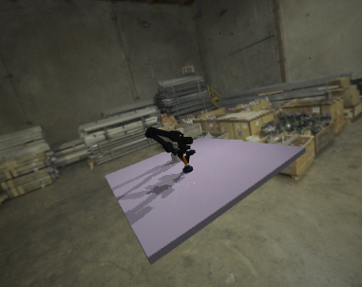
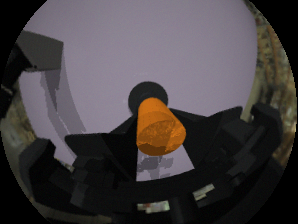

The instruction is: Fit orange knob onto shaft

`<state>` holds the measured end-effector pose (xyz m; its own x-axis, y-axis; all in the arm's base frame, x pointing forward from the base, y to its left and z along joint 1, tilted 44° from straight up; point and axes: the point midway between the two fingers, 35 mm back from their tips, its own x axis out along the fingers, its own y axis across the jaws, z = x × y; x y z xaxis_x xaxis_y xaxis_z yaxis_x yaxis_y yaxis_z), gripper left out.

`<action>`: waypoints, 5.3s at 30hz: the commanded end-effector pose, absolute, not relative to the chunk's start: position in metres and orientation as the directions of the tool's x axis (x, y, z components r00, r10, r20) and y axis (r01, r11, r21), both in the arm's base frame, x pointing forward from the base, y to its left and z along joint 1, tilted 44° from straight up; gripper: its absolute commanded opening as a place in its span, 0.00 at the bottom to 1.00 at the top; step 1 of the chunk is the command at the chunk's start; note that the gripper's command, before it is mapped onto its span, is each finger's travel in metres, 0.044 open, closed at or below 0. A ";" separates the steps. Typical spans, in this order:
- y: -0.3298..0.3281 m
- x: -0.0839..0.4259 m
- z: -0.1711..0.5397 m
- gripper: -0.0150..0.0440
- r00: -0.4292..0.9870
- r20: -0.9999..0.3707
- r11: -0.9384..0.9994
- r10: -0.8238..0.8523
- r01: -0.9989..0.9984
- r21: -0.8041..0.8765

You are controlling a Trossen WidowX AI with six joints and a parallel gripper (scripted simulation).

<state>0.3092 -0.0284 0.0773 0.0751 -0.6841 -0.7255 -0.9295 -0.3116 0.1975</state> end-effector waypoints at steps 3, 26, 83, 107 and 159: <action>-0.029 0.309 0.077 0.25 0.079 -0.726 -0.324 -0.684 -0.923 0.205; -0.027 0.309 0.078 0.25 0.079 -0.726 -0.330 -0.684 -0.920 0.211; -0.029 0.309 0.076 0.25 0.079 -0.725 -0.562 -0.684 -0.691 0.455; -0.027 0.309 0.078 0.25 0.079 -0.726 -0.574 -0.684 -0.672 0.468; -0.028 0.309 0.077 0.25 0.079 -0.726 -0.703 -0.684 -0.338 0.626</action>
